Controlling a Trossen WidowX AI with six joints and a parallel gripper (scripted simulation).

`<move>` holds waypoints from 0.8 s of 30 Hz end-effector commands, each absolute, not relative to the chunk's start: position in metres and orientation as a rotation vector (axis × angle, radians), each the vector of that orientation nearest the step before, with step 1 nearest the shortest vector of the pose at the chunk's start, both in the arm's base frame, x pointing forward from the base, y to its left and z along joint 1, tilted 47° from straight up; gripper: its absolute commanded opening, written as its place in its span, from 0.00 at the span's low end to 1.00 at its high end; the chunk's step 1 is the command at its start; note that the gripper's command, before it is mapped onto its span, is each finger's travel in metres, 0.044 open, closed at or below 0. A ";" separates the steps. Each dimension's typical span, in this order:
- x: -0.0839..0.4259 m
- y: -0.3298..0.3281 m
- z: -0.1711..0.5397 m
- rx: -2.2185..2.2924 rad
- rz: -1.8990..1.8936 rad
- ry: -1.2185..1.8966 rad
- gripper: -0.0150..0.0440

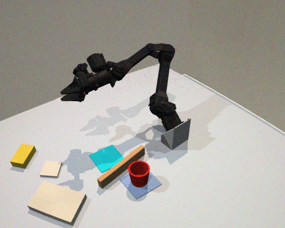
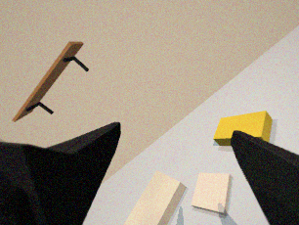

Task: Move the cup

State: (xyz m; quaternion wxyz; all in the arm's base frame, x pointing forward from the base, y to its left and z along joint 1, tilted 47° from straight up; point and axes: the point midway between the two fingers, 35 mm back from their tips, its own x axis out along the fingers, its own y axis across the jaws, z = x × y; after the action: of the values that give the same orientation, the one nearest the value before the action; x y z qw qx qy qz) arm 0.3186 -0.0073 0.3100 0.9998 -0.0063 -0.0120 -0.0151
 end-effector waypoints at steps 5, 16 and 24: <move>0.344 0.020 0.244 0.216 -0.030 0.278 0.71; 0.315 0.089 0.080 0.463 -0.410 0.979 0.50; 0.252 0.106 0.016 0.284 -0.862 1.126 0.50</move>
State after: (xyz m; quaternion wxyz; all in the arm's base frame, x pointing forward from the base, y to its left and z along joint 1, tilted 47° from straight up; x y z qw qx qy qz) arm 0.2978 0.0947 0.0555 0.8069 0.2041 0.4978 -0.2439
